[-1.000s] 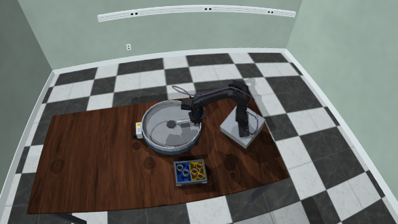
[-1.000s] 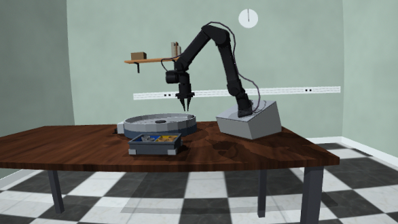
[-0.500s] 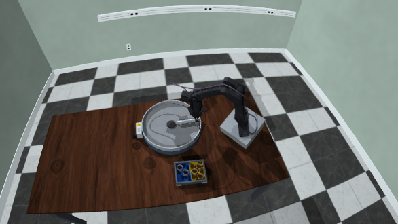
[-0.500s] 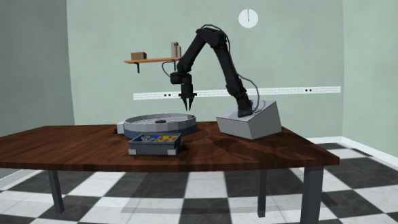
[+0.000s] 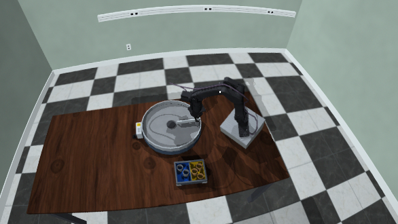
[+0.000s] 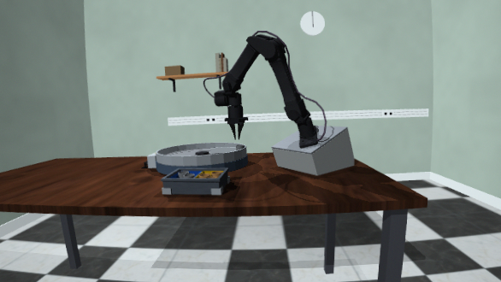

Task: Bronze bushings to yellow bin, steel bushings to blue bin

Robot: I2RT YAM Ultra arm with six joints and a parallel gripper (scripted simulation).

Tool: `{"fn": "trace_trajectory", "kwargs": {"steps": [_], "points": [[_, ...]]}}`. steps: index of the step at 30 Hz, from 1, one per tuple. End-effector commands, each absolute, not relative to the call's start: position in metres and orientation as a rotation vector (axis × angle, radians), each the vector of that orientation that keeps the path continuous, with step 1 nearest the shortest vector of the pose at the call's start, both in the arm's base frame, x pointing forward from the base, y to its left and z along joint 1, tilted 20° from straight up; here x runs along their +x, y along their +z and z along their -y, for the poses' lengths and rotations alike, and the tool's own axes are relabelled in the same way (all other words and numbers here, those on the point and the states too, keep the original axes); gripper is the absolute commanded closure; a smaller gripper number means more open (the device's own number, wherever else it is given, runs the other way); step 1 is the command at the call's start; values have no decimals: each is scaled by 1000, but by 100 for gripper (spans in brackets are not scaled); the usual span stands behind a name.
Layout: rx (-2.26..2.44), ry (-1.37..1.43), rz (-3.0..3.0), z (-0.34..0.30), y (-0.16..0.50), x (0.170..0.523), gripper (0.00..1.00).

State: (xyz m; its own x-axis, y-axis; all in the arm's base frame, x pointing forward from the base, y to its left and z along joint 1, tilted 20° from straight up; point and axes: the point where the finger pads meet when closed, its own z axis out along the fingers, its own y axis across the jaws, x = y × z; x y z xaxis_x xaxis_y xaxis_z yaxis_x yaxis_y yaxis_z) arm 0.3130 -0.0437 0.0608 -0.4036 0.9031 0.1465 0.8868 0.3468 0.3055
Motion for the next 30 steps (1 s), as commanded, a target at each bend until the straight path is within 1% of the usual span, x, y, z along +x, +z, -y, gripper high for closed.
{"fn": "trace_trajectory", "kwargs": {"steps": [1, 23, 30], "points": [[1661, 533, -2508, 49, 75, 319, 86], [1686, 525, -2533, 48, 66, 319, 86], [1664, 532, -2512, 49, 74, 321, 86]]}}
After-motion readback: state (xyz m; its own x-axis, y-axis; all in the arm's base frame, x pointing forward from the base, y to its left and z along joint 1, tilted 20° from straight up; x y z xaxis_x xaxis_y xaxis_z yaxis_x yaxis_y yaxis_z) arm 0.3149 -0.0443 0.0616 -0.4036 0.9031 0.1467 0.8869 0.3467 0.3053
